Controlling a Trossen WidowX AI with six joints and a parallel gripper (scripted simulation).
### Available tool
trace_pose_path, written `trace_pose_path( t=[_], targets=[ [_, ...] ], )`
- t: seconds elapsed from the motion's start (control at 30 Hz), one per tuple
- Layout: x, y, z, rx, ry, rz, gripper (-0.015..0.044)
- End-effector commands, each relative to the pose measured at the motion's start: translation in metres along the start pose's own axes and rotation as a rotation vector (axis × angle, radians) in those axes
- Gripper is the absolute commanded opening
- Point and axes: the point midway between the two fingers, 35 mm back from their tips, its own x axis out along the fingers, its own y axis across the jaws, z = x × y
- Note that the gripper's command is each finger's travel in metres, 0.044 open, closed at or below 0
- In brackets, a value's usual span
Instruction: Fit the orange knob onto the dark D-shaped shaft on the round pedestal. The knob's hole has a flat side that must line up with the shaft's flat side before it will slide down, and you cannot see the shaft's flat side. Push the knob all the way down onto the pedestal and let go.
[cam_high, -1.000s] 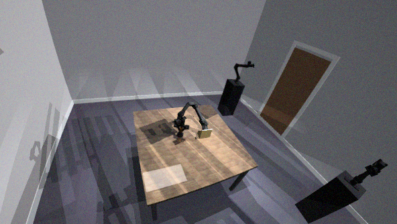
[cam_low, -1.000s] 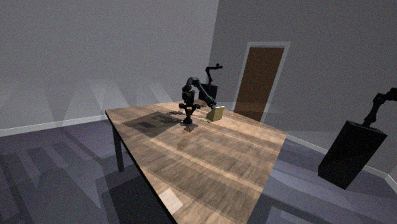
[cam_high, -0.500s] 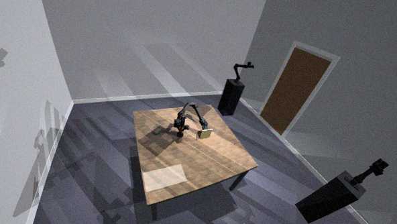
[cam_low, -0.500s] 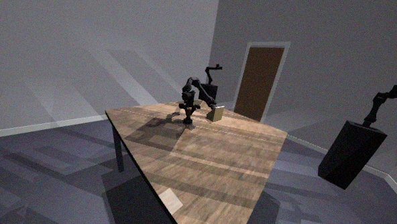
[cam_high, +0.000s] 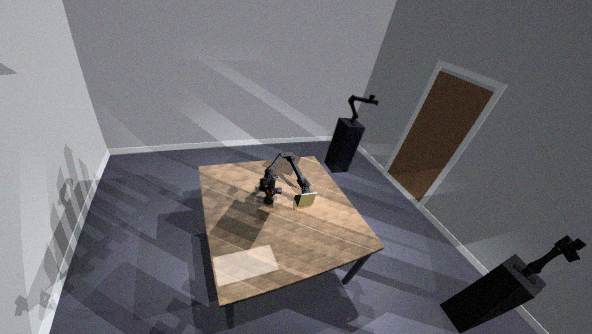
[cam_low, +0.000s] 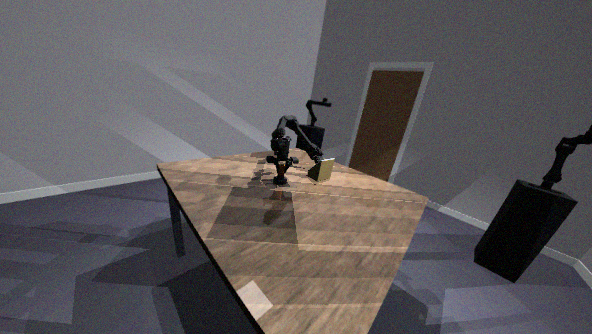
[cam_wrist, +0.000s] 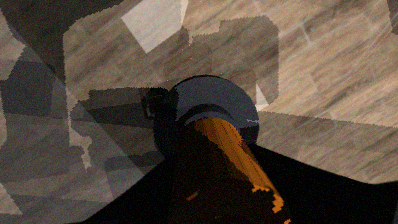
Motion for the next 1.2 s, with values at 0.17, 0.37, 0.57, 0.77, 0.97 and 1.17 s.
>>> trace_pose_path(
  t=[0.17,0.37,0.57,0.77,0.97,1.17],
  targets=[
    [0.0067,0.0002,0.0026,-0.007,-0.007,0.002,0.0],
    [0.0053,-0.0001,0.0002,0.0,0.002,0.001,0.0],
    [0.0053,-0.0001,0.0002,0.0,0.002,0.001,0.0053],
    [0.0053,-0.0001,0.0002,0.0,0.002,0.001,0.021],
    [0.0053,-0.0001,0.0002,0.0,0.002,0.001,0.0368],
    [0.0053,-0.0001,0.0002,0.0,0.002,0.001,0.044]
  ],
)
